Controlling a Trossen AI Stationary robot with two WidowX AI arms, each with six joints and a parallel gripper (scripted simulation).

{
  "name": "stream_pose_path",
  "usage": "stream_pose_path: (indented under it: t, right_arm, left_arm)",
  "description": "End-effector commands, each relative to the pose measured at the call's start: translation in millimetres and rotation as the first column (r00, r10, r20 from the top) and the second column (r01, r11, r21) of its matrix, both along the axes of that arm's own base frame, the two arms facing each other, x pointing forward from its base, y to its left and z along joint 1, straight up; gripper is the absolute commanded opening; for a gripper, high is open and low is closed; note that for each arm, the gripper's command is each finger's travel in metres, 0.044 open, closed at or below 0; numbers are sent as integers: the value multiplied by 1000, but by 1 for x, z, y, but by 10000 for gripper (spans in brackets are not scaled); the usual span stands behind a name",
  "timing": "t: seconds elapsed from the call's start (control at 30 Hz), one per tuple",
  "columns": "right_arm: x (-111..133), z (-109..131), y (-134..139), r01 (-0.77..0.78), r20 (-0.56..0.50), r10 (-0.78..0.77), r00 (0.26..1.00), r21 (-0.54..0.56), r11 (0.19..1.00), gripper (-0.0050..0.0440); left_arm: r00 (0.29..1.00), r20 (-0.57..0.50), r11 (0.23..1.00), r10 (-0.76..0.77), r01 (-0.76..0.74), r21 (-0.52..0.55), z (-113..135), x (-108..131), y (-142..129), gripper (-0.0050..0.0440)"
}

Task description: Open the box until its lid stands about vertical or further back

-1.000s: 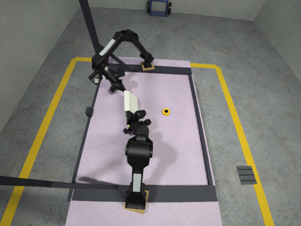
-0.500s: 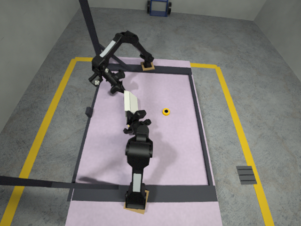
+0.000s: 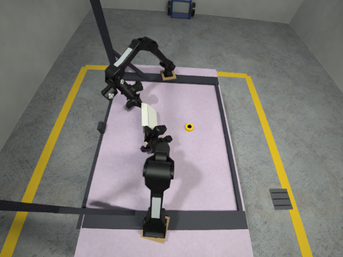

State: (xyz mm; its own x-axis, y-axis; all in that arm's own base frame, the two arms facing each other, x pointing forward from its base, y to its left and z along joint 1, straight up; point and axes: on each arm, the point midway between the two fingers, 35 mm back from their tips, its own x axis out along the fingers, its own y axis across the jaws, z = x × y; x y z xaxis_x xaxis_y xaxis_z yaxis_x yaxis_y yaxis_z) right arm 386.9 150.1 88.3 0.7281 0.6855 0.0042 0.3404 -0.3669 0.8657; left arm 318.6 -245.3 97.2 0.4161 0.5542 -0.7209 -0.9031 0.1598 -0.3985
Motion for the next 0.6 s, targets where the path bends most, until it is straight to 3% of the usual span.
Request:
stream_pose_path:
  t: [0.0,0.57]
  right_arm:
    - [1,2,-1,3,5,-3,1000,3,1000,3]
    - [1,2,-1,3,5,-3,1000,3,1000,3]
  left_arm:
    - [1000,15,1000,-3,3,-16,6,3,-3,60]
    - [1000,4,1000,-3,3,-2,-19,1,-1,60]
